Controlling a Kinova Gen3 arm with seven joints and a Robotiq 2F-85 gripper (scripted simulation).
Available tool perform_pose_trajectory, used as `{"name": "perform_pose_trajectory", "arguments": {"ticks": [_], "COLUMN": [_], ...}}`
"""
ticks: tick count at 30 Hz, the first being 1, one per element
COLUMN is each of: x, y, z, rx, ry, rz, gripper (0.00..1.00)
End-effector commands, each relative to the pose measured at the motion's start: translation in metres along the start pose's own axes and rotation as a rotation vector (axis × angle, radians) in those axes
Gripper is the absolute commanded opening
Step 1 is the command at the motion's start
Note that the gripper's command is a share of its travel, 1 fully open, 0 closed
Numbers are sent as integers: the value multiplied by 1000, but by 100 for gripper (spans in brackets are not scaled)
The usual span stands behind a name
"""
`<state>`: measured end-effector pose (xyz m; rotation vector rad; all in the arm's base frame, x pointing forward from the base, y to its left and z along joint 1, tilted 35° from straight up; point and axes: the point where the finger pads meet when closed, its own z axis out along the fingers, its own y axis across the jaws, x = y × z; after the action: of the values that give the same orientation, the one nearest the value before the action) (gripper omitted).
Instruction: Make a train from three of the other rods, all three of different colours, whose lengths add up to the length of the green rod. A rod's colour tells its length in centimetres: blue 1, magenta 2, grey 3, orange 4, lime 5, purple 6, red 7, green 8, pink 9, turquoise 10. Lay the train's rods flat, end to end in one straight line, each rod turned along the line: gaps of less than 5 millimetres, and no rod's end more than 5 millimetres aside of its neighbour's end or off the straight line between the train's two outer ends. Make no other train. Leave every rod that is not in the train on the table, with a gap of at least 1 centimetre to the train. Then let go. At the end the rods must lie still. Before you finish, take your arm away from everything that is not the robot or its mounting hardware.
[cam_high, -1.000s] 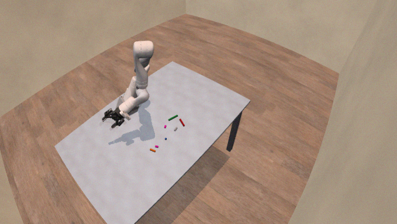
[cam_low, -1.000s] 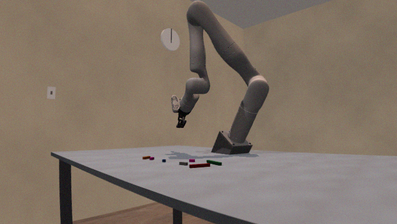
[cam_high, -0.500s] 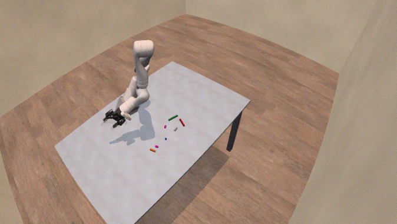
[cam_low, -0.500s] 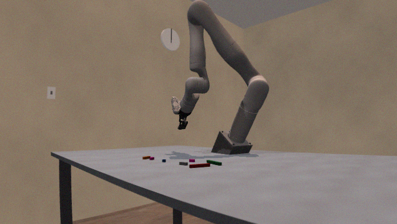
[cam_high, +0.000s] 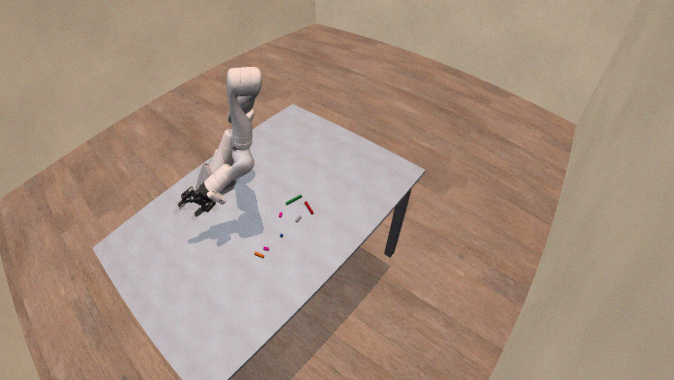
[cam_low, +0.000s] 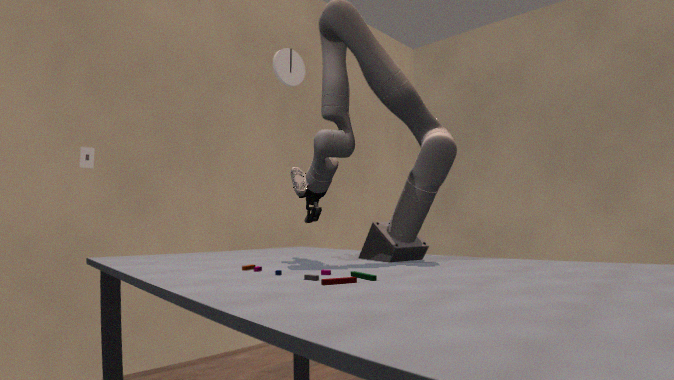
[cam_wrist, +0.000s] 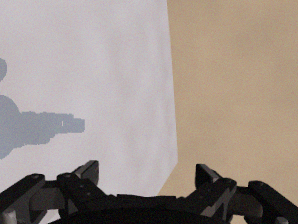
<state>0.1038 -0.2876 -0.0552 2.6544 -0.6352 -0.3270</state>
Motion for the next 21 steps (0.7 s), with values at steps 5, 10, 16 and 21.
{"name": "perform_pose_trajectory", "arguments": {"ticks": [5, 10, 16, 21], "x": [0, 0, -1, -1], "y": [-4, -10, -15, -21], "z": [-2, -3, -5, -7], "rx": [18, 37, 57, 77], "ry": [-4, -9, -13, -17], "rz": [-20, -42, -64, -86], "gripper": [100, 100, 100, 100]}}
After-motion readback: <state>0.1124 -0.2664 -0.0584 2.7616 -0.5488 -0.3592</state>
